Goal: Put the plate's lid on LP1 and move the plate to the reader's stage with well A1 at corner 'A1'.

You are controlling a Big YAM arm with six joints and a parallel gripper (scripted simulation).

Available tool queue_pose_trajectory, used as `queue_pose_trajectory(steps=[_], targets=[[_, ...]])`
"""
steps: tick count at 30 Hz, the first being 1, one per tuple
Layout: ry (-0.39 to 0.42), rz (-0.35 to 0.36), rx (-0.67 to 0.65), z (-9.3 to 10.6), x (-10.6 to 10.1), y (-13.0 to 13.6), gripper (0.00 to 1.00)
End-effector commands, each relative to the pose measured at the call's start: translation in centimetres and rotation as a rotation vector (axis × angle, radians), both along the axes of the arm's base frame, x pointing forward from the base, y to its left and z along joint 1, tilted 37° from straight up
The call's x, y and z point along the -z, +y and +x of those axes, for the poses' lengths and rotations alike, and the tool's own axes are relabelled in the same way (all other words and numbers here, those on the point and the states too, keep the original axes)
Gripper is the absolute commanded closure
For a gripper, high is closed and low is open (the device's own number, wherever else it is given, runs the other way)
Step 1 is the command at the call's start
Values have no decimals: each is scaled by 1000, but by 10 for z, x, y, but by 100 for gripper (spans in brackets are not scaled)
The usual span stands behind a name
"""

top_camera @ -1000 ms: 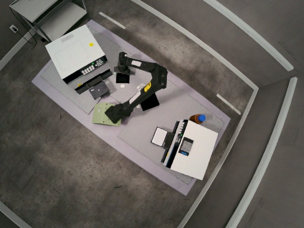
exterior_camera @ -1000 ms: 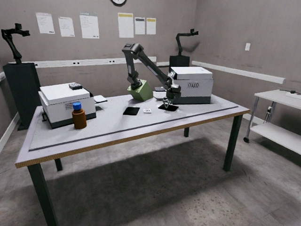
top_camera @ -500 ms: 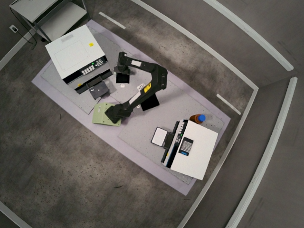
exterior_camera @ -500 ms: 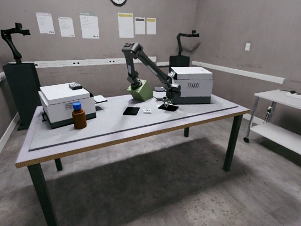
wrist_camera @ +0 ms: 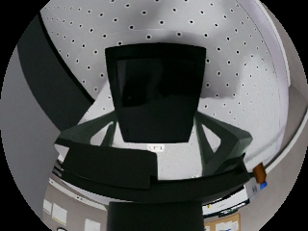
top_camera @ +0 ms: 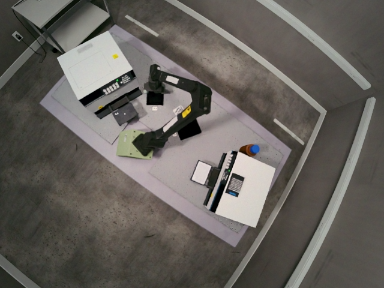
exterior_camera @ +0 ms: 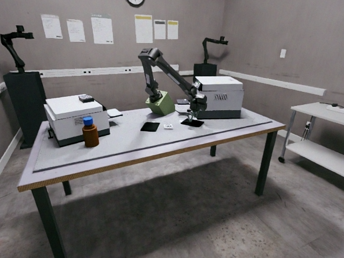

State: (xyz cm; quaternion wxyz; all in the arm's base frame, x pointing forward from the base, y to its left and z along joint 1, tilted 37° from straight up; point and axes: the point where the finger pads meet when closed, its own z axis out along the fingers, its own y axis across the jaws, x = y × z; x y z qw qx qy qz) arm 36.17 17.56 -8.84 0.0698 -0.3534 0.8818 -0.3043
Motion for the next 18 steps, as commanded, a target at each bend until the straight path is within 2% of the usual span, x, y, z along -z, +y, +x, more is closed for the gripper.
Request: queue_pose_trajectory(steps=[1, 7, 15, 18], targets=[[-18, 18, 9, 5, -10, 8, 0], [-34, 32, 1, 6, -18, 16, 0], [-10, 11, -11, 0, -11, 15, 0], [-20, 20, -10, -1, -22, 22, 0]])
